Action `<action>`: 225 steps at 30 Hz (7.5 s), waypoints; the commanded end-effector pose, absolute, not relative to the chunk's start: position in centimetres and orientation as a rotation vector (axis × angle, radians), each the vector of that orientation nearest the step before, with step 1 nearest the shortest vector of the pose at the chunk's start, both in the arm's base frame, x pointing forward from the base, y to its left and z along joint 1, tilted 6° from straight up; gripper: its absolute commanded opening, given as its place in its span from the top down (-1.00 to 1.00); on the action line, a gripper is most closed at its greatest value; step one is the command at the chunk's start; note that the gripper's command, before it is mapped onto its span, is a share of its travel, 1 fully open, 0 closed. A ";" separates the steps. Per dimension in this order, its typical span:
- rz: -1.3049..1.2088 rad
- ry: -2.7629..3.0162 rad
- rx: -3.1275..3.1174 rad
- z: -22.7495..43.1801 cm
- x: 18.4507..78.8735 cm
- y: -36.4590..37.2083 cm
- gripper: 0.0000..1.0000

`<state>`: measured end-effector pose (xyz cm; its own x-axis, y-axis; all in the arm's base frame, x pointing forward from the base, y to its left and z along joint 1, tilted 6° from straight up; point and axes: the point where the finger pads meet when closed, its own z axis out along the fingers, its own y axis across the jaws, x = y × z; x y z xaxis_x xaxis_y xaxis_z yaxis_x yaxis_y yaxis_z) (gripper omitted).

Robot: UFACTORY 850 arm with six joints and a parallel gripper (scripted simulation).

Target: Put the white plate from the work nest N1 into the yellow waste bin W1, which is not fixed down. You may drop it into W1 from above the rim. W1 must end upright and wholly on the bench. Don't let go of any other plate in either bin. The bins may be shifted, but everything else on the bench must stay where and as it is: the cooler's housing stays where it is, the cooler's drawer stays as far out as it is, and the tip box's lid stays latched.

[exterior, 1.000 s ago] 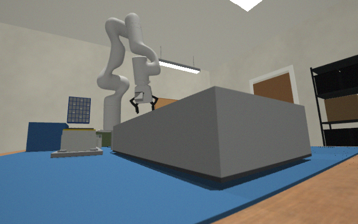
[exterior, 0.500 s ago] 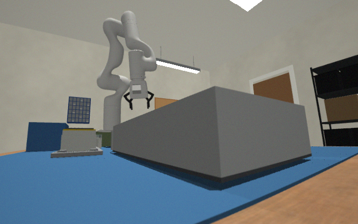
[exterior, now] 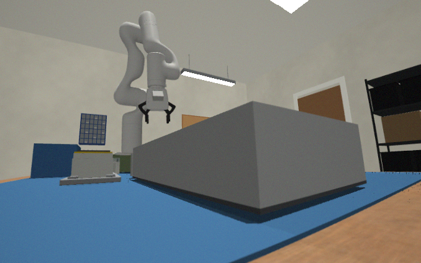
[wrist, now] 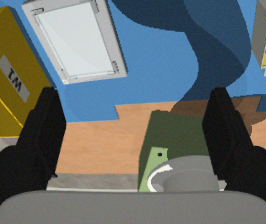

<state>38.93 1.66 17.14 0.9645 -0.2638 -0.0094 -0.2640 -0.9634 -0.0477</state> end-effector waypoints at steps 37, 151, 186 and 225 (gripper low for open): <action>-0.169 0.180 -3.167 18.9 45.3 -1.5 -1.00; -0.170 0.180 -3.166 6.9 67.7 11.8 -1.00; -0.170 0.180 -3.166 1.8 68.2 11.5 -1.00; -0.170 0.180 -3.166 0.1 68.4 11.5 -1.00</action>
